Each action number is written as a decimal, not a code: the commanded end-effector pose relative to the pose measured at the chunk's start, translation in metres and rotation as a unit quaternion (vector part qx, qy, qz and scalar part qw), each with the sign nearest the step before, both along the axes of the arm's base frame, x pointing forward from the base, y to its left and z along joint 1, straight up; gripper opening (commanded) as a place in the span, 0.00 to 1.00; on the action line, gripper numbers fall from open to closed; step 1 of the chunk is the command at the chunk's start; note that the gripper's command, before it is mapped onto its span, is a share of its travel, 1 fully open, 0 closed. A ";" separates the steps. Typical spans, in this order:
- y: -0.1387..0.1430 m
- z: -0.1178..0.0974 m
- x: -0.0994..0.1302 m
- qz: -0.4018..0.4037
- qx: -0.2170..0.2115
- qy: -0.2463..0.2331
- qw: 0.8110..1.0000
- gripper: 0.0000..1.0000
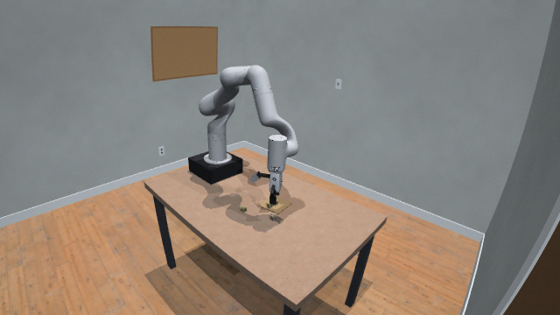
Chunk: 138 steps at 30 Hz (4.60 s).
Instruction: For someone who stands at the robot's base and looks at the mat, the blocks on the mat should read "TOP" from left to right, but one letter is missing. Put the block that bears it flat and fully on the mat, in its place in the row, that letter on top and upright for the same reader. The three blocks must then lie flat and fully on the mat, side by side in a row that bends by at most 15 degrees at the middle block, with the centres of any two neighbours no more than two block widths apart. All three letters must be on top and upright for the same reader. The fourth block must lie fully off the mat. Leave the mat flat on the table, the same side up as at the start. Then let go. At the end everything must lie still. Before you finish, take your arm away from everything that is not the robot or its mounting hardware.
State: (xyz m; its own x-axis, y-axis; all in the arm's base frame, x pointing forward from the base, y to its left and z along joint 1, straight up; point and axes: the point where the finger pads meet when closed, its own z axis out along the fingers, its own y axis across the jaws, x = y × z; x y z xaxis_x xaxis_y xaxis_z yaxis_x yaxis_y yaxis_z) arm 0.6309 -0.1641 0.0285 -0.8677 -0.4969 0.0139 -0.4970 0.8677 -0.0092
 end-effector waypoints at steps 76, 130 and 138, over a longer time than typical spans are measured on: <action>0.000 -0.027 0.000 0.426 0.008 0.001 0.905 0.63; 0.000 -0.077 0.000 0.426 0.009 0.001 0.904 0.63; 0.000 -0.079 0.000 0.426 0.009 0.001 0.904 0.63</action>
